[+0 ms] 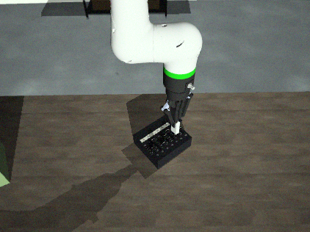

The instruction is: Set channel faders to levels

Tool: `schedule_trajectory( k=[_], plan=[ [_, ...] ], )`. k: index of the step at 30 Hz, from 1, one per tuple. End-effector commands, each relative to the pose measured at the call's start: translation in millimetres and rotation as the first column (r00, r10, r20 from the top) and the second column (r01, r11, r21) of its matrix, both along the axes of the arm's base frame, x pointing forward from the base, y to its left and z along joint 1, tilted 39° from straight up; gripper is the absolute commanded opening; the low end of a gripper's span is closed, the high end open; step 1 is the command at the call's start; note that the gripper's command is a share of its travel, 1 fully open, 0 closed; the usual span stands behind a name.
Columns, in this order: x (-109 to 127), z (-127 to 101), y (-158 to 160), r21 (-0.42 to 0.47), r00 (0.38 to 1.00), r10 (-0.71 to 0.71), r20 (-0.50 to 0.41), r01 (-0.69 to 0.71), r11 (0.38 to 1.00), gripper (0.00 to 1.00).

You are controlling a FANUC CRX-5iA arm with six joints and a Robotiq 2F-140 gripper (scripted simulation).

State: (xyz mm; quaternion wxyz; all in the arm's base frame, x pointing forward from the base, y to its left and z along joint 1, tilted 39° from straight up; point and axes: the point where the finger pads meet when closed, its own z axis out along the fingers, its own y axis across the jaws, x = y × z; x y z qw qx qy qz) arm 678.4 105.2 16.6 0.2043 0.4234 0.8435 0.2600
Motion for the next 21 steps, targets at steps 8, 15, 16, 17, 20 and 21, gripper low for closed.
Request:
schedule_trajectory(
  k=[8, 15, 16, 17, 20, 21],
  plan=[
    [2.5, 0.7, -3.7, 0.0, 1.0, 0.0, 0.0, 0.0, 1.0, 0.0],
    [1.8, 1.8, -4.3, 0.0, 1.0, 0.0, 0.0, 0.0, 1.0, 0.0],
    [1.8, 1.8, -4.3, 0.0, 1.0, 0.0, 0.0, 0.0, 1.0, 0.0],
    [1.8, 1.8, -4.3, 0.0, 1.0, 0.0, 0.0, 0.0, 1.0, 0.0],
    [-0.8, 5.5, -5.5, 0.0, 1.0, 0.0, 0.0, 0.0, 1.0, 0.0],
    [-2.1, 7.3, -6.2, 0.0, 1.0, 0.0, 0.0, 0.0, 1.0, 0.0]
  ],
)
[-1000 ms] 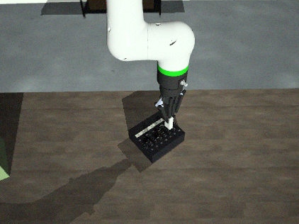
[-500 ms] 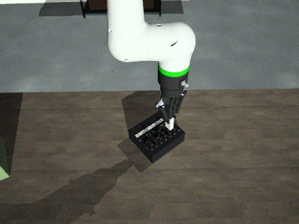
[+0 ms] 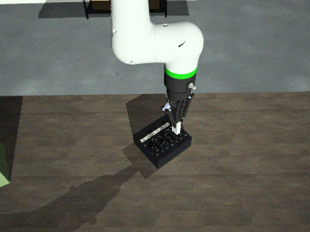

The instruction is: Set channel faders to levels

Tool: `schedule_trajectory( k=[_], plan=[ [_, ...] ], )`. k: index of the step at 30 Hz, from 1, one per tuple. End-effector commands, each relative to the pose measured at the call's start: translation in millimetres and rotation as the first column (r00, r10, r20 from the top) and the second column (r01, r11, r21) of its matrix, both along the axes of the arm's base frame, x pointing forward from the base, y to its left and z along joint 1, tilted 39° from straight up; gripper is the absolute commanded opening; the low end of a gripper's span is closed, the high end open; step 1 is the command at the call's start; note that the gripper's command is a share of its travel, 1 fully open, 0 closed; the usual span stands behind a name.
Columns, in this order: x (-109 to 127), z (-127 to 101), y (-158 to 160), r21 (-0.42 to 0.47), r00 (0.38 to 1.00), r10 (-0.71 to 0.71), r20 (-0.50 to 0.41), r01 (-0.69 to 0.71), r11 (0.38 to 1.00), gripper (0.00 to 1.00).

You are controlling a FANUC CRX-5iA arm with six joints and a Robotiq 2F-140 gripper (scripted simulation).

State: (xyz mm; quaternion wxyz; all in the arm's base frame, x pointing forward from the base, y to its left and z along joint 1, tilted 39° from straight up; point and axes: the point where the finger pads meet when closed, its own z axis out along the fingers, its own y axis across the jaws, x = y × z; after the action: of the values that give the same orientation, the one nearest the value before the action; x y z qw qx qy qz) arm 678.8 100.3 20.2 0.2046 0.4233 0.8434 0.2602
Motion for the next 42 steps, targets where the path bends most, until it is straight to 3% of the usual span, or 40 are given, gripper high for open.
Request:
schedule_trajectory(
  k=[1, 11, 27, 28, 42],
  plan=[
    [-4, 6, -2, 0.0, 1.0, 0.0, -0.001, 0.0, 1.0, 0.0],
    [-19, 26, -9, 0.0, 1.0, 0.0, -0.001, 0.0, 1.0, 0.0],
    [-20, 28, -10, 0.0, 1.0, 0.0, -0.001, 0.0, 1.0, 0.0],
    [-20, 28, -10, 0.0, 1.0, 0.0, -0.001, 0.0, 1.0, 1.0],
    [-32, 45, -15, 0.0, 1.0, 0.0, -0.001, 0.0, 1.0, 1.0]
  ],
)
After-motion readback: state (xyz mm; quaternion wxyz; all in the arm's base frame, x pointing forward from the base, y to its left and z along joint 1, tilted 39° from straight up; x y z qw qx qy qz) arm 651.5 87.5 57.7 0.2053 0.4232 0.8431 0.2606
